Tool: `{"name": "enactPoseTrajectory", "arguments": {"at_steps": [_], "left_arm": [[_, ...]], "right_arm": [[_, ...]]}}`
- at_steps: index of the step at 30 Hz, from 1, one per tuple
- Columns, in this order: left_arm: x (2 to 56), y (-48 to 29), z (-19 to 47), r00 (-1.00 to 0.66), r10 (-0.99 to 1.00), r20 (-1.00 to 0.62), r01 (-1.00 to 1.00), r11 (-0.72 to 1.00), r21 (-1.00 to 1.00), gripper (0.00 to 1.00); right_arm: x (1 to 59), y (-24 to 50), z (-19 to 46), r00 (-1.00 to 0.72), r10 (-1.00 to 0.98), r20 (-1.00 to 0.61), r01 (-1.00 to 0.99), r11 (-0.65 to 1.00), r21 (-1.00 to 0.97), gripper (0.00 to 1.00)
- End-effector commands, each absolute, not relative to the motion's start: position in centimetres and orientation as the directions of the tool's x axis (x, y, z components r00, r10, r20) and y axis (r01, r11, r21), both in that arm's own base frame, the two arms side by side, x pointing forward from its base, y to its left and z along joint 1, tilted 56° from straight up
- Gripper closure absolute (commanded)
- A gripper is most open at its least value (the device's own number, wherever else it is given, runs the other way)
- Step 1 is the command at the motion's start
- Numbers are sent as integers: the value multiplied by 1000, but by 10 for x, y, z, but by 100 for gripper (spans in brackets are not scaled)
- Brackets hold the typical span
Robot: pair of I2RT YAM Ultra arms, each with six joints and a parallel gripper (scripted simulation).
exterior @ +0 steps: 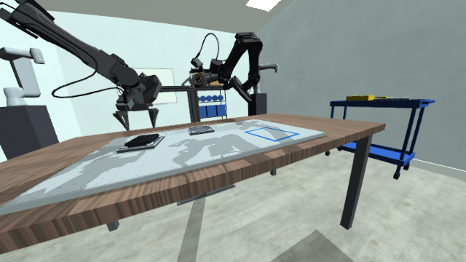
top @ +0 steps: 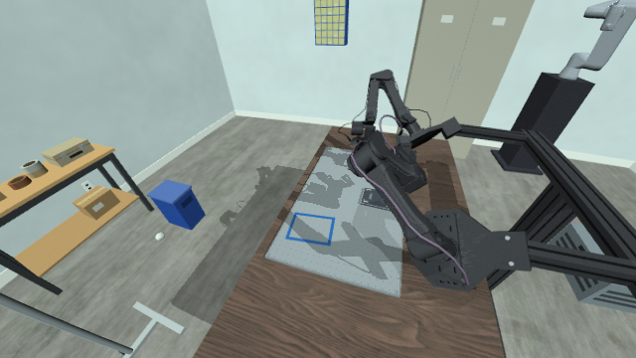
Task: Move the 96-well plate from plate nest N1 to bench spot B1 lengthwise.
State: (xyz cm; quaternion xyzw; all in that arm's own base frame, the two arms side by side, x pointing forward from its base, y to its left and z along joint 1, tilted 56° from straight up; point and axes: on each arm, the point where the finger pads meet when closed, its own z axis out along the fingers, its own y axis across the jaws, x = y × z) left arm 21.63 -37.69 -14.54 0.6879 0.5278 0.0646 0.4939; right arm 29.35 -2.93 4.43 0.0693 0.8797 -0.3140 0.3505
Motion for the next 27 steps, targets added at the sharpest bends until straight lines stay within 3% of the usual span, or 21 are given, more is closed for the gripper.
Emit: {"name": "enactPoseTrajectory", "arguments": {"at_steps": [1,27], "left_arm": [[210,-384,-140,459,771,-442,658,40,752,0],[210,-384,-140,459,771,-442,658,40,752,0]], "right_arm": [[298,-30,39,-747,-105,-657,330,798,-504,0],[316,-51,18,-749,-107,-653,327,798,-506,0]]}}
